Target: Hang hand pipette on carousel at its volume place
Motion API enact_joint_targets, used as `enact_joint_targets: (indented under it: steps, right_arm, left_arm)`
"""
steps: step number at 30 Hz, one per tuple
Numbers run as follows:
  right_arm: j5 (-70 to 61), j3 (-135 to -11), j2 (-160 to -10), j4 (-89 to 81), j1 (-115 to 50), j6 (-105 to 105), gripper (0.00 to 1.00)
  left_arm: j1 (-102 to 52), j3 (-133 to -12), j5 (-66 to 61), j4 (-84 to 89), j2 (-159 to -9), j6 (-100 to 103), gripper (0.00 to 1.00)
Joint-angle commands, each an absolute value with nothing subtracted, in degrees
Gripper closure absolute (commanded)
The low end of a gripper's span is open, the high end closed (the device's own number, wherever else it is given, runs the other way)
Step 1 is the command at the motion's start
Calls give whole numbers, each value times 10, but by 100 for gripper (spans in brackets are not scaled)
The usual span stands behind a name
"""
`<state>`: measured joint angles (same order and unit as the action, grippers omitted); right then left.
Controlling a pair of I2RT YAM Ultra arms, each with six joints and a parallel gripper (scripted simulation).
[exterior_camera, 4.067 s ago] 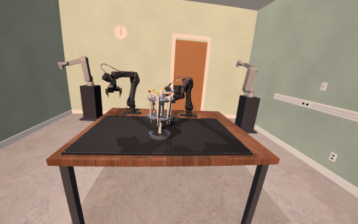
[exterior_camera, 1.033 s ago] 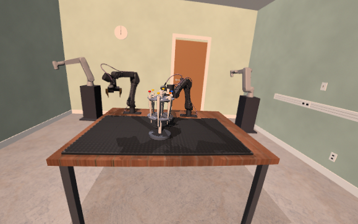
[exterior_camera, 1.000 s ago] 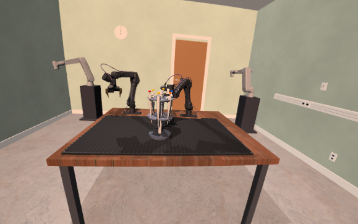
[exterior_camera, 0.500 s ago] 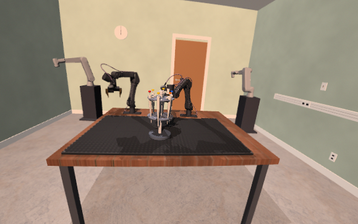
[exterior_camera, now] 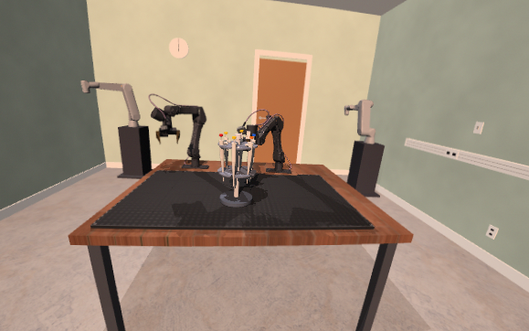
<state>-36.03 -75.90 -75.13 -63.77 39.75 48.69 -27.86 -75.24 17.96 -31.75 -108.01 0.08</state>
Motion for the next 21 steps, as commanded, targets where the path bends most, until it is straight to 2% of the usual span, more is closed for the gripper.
enact_joint_targets:
  steps: [1,14,19,21]
  right_arm:
    - [-371,-768,-755,-632,402,491,0]
    - [-371,-768,-755,-632,402,491,0]
    - [-371,-768,-755,-632,402,491,0]
    - [-371,-768,-755,-632,402,491,0]
  left_arm:
    - [-272,-773,191,-329,-1073,-1,88]
    - [-272,-773,191,-329,-1073,-1,88]
    - [-321,-803,325,-310,-1108,-2,88]
    - [-323,-809,332,-308,-1112,-2,88]
